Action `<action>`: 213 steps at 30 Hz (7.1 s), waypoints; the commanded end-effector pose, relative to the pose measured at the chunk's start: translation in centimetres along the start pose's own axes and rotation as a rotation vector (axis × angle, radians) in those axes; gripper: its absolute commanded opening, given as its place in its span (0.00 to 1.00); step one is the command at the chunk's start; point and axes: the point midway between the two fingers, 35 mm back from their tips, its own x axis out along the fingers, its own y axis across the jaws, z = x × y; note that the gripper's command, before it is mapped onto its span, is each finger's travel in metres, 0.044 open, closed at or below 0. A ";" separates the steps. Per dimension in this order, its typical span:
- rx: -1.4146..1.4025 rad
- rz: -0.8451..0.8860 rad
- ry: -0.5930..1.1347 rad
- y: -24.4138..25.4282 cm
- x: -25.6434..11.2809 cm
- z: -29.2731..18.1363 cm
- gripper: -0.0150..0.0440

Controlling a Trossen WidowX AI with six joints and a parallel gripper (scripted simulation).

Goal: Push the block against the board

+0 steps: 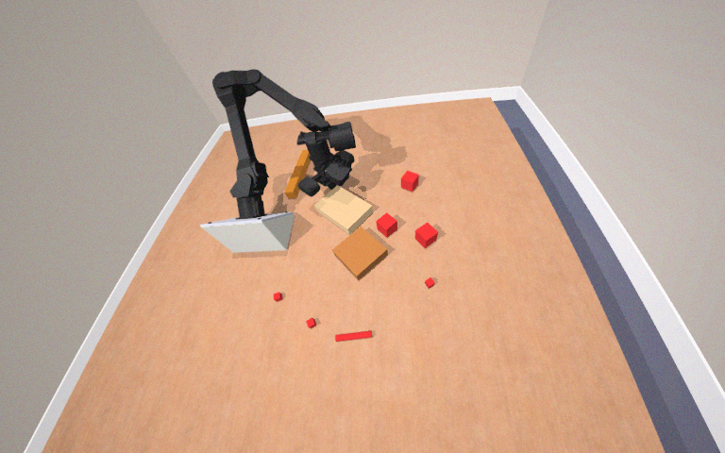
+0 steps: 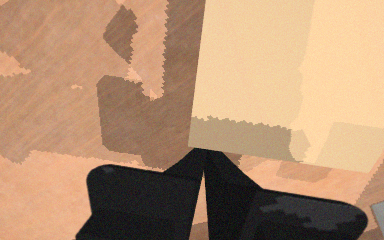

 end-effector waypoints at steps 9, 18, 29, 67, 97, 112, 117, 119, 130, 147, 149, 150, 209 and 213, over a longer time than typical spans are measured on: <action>-0.005 0.001 -0.002 0.2 0.0 1.3 0.25; -0.005 0.000 -0.002 0.2 0.0 2.3 0.25; -0.005 0.000 -0.003 0.3 0.0 3.5 0.25; -0.004 0.003 0.001 0.5 0.0 -0.9 0.25; 0.109 0.003 0.002 -3.2 0.0 1.4 0.25; 0.109 0.002 0.000 -3.0 -0.1 2.7 0.25; 0.109 0.002 -0.001 -2.9 -0.1 3.2 0.25; 0.109 0.001 -0.001 -2.9 -0.1 3.4 0.25; 0.109 0.000 -0.003 -2.9 -0.2 4.5 0.25; 0.108 -0.001 -0.004 -2.9 -0.2 6.3 0.25; 0.108 -0.001 -0.005 -2.9 -0.2 6.6 0.25; 0.108 -0.001 -0.005 -2.9 -0.2 6.7 0.25; 0.106 0.000 -0.005 -4.1 0.0 11.9 0.25; 0.107 0.000 -0.005 -3.9 0.0 11.2 0.25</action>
